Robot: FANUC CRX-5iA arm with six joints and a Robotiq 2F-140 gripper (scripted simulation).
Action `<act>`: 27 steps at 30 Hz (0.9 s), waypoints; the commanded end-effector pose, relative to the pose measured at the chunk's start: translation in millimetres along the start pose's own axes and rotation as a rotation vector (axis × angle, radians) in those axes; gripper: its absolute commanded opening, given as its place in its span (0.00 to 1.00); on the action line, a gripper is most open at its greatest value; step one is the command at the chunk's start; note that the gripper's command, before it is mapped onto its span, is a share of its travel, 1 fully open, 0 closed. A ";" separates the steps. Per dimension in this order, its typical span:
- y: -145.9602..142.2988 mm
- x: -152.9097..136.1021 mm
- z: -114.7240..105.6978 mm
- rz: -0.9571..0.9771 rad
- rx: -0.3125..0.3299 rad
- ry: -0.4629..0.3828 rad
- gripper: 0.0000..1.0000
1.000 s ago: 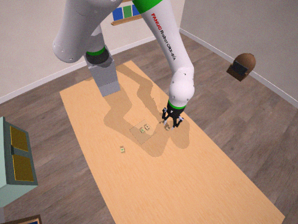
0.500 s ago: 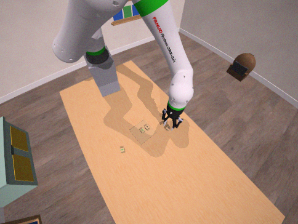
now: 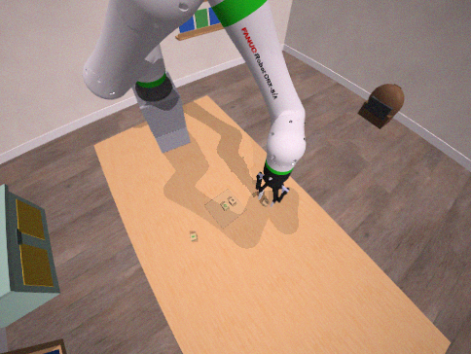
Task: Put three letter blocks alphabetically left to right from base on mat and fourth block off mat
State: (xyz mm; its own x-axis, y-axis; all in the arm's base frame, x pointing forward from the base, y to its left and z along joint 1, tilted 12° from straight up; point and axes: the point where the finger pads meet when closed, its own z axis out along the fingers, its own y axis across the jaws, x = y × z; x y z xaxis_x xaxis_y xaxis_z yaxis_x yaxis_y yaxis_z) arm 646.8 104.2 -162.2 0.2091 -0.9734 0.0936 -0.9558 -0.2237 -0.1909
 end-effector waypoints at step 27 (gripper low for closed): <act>-0.2 0.0 31.8 0.000 0.000 0.000 0.37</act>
State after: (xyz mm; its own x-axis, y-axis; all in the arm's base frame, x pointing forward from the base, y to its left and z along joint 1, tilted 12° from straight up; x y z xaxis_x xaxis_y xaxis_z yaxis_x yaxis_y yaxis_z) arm 653.2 102.7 -192.4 0.2091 -0.9734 0.0936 -0.9558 -0.2237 -0.1909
